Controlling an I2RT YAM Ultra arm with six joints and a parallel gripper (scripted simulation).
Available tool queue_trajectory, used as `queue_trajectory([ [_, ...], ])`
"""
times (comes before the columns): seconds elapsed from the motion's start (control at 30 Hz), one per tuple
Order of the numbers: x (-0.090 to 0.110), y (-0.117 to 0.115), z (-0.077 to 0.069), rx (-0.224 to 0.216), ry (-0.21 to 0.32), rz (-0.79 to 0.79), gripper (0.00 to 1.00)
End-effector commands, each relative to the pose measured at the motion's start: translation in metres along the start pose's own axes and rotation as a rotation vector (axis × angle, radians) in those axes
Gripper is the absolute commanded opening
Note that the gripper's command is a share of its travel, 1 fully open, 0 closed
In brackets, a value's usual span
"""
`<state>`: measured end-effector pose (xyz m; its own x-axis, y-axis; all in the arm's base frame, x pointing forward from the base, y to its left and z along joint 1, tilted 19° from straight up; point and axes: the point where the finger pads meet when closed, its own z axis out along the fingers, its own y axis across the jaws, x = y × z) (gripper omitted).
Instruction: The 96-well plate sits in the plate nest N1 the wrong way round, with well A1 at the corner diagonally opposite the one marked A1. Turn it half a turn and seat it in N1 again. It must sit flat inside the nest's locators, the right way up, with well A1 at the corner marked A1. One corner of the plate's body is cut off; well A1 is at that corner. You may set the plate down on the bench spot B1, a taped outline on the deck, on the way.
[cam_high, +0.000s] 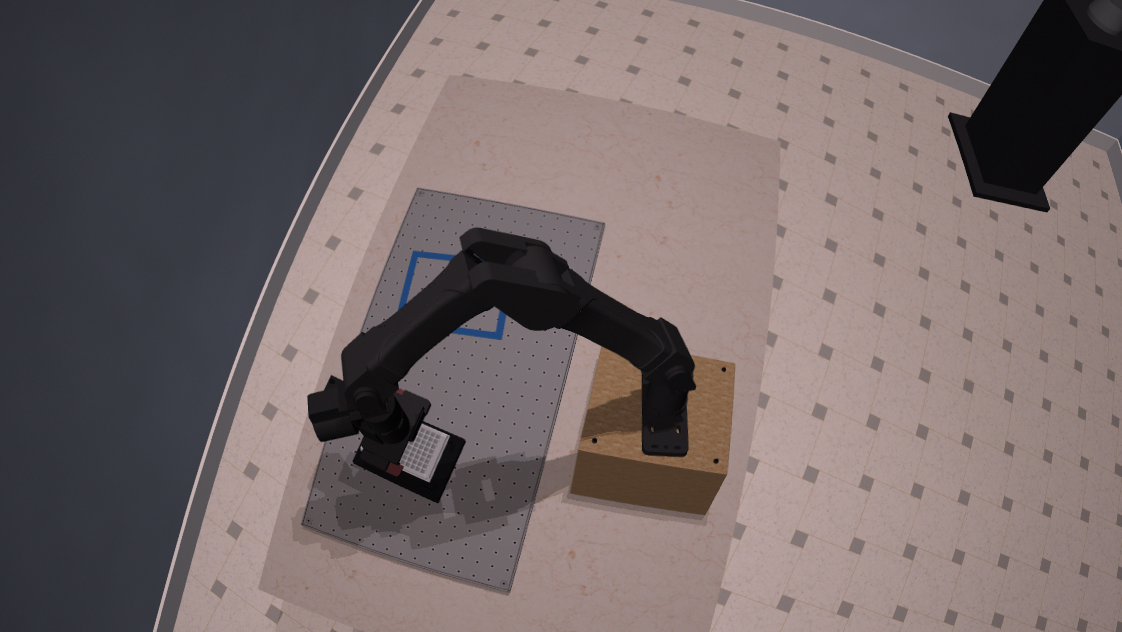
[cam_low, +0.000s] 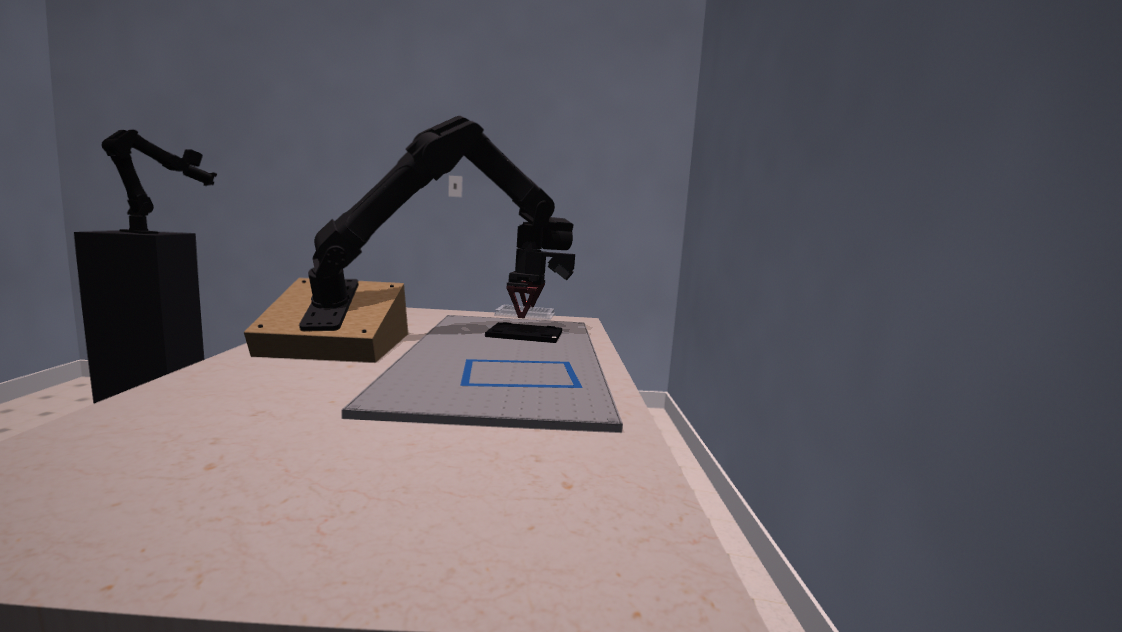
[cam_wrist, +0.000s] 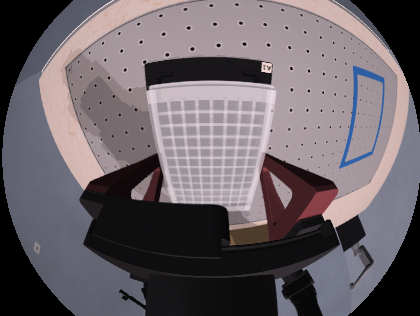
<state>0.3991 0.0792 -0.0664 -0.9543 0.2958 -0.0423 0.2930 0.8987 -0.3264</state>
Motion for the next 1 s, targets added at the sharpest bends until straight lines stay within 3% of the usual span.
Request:
queue_trajectory([
  [0.0, -0.008, 0.008, -0.031, -0.032, -0.047, 0.005, 0.0],
  [0.73, -0.006, 0.007, -0.064, -0.033, -0.046, 0.005, 0.0],
  [0.97, -0.006, 0.007, -0.065, -0.032, -0.047, 0.005, 0.0],
])
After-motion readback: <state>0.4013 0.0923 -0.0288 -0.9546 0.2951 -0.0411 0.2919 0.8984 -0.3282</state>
